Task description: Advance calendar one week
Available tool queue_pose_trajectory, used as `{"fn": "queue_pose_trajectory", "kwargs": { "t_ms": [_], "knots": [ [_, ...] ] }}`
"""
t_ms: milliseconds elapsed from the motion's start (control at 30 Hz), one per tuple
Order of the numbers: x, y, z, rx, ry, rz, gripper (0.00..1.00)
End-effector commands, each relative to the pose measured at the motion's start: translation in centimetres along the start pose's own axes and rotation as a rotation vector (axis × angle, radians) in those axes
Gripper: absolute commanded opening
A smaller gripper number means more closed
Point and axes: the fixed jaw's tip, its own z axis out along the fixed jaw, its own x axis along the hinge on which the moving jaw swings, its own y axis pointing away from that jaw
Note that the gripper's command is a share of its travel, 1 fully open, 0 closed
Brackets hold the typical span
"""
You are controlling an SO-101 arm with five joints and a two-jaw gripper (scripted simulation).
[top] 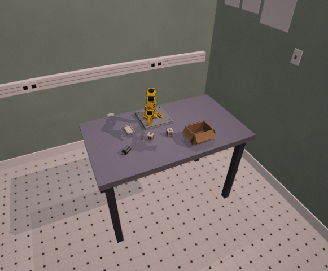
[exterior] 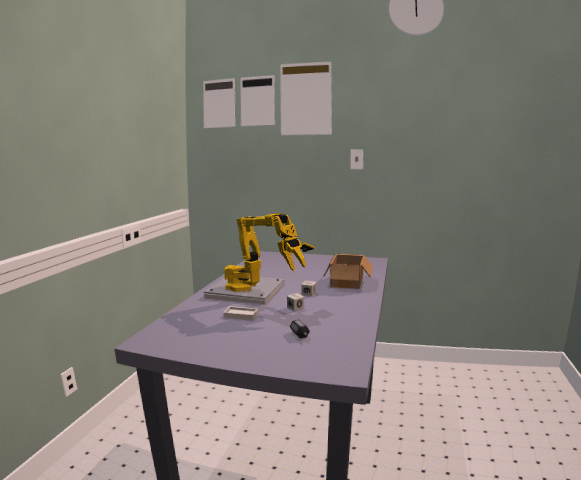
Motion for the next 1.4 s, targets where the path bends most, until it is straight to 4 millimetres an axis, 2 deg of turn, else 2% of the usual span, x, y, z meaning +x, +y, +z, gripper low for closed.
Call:
{"fn": "queue_pose_trajectory", "kwargs": {
  "t_ms": [0,233,400,633,1367],
  "knots": [
    [0.1,1.0,1.7,-0.102,0.024,0.004,0.35],
    [0.6,2.8,4.1,-0.264,0.068,0.004,0.35],
    [0.8,3.6,5.0,-0.334,0.087,0.004,0.35],
    [0.6,4.2,5.6,-0.376,0.100,0.010,0.35],
    [0.6,4.2,5.7,-0.376,0.100,0.010,0.35]
  ]
}}
